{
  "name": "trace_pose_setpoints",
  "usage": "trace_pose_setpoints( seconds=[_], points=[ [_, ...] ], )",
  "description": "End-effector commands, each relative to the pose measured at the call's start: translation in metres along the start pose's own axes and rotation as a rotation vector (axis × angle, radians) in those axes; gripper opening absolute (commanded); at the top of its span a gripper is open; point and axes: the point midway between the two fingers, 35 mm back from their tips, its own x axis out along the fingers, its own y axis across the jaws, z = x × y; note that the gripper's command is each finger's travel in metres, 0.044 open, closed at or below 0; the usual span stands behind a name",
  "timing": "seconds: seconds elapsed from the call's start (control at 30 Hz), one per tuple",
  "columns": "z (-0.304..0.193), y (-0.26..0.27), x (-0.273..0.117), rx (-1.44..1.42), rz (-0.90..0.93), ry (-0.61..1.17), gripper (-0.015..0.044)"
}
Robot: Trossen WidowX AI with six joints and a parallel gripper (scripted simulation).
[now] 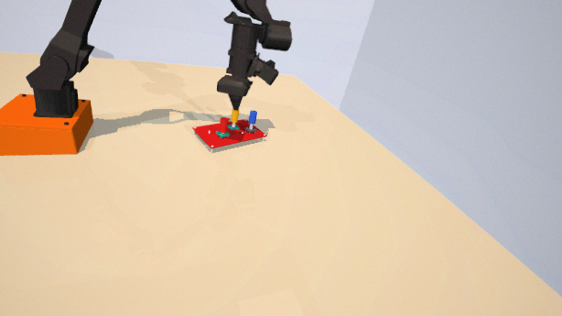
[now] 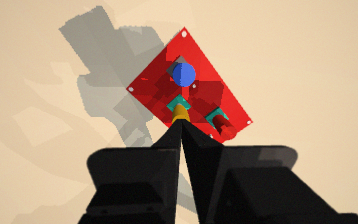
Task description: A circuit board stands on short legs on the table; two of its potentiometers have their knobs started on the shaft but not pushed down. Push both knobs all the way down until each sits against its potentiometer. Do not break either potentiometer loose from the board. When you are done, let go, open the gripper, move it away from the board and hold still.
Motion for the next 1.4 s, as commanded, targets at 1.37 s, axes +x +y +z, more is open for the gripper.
trace_pose_setpoints(
  seconds=[1.37],
  points=[
    [0.0017,0.0004,0.0202,0.004,-0.006,0.004,0.0000]
  ],
)
